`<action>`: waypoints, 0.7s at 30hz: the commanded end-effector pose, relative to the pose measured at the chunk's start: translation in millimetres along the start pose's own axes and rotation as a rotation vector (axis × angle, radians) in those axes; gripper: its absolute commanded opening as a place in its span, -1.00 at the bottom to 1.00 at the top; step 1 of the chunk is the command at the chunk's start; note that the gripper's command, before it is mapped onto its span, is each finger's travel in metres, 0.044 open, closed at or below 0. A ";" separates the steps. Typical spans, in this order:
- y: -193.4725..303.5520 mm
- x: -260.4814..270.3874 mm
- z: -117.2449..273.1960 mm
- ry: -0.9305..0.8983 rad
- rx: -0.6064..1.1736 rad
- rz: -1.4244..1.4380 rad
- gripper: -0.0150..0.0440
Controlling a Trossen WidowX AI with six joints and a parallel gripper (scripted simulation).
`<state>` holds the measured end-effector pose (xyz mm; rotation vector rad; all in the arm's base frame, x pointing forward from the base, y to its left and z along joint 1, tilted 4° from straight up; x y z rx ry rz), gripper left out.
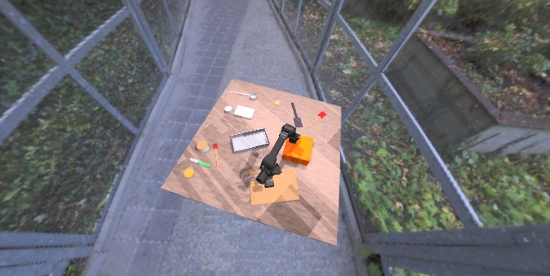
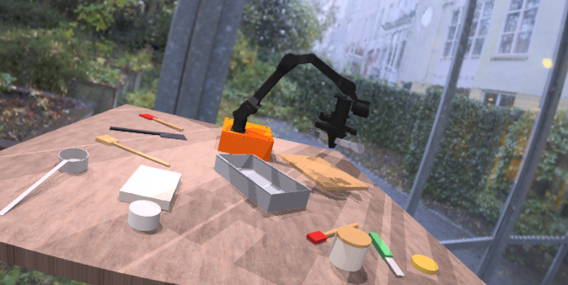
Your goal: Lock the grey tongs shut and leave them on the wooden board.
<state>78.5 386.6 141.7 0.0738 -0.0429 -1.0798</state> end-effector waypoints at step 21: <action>-59.6 -43.7 -9.2 0.006 0.147 0.280 -1.00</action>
Point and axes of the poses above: the point midway between the two fingers, 35 mm back from their tips, its own z axis back along the fingers, its own x axis across the jaws, y = z × x, the point moved 5 cm from there along z, back along the fingers
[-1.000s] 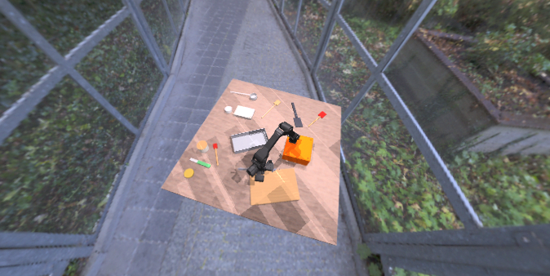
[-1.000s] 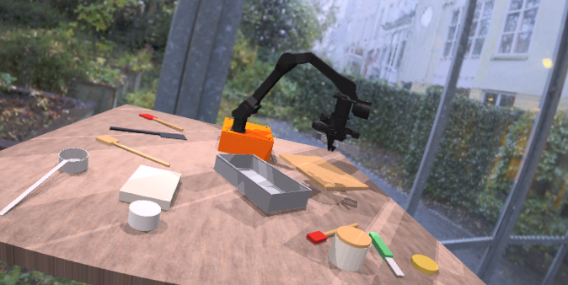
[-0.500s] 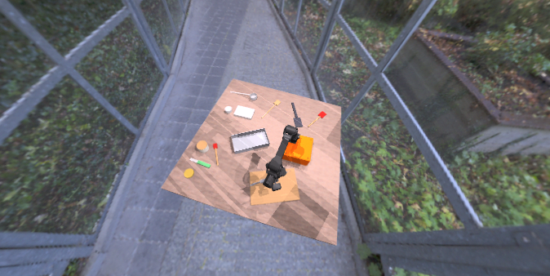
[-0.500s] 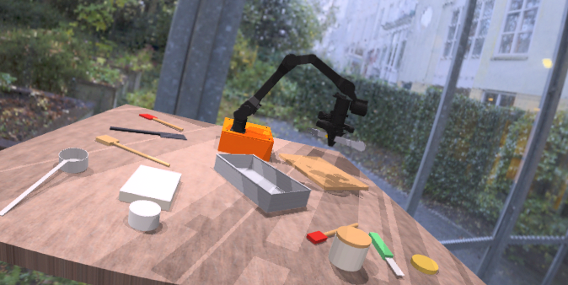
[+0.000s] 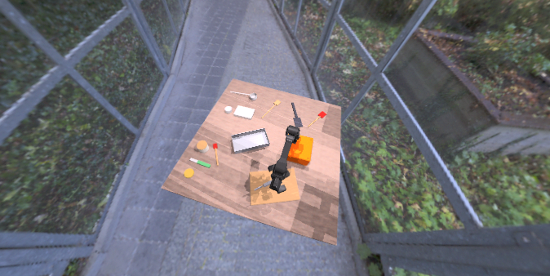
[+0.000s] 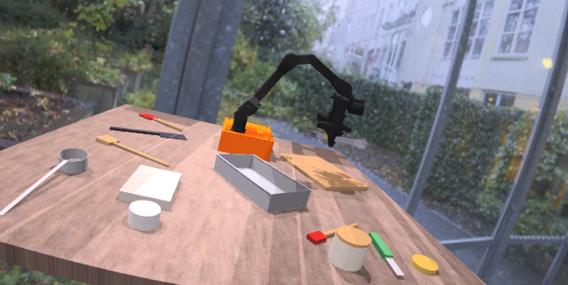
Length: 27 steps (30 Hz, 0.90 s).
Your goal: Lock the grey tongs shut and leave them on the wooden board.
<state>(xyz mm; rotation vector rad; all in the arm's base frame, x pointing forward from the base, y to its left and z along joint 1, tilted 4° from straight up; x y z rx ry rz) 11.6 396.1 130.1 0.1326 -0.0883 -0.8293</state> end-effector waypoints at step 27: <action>-38.8 -21.4 -11.2 -0.015 0.753 0.098 -1.00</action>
Point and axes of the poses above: the point midway between the two fingers, 35 mm back from their tips, its own z axis back along the fingers, its own x axis across the jaws, y = z × x, the point moved 5 cm from there along z, back along the fingers
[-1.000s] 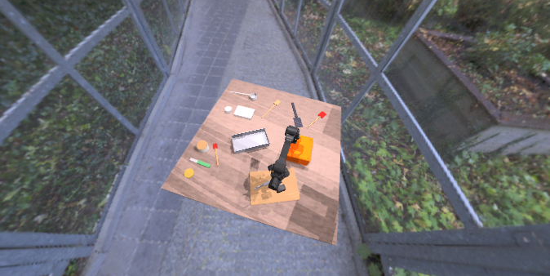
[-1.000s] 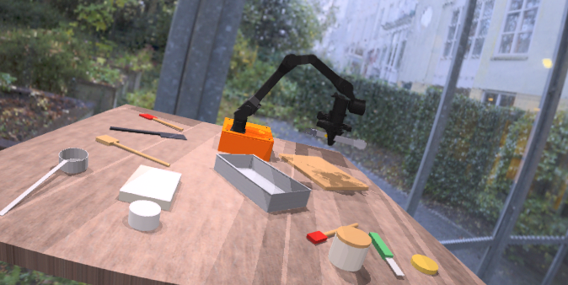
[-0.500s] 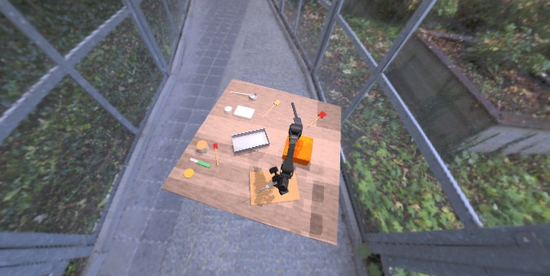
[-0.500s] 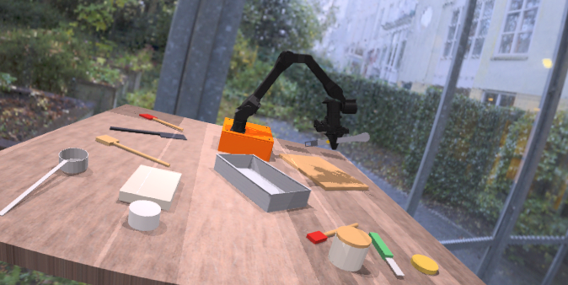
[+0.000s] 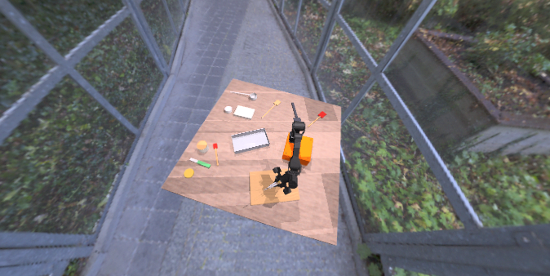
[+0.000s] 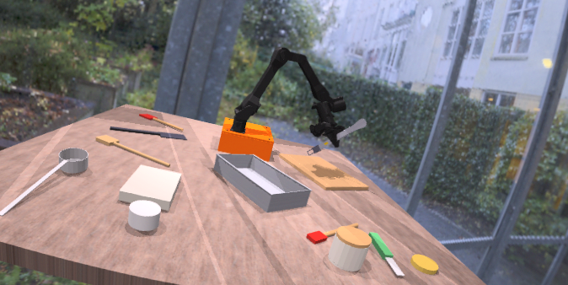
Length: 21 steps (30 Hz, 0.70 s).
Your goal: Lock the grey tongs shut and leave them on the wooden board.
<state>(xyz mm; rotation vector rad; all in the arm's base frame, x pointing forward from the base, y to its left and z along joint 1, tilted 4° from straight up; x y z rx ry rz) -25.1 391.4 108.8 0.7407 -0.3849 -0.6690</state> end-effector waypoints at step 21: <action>-27.9 19.0 44.7 -0.052 0.468 -0.112 -1.00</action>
Point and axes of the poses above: the point midway between the two fingers, 35 mm back from their tips, its own z axis back along the fingers, its own x axis across the jaws, y = z × x, the point moved 5 cm from there along z, back along the fingers
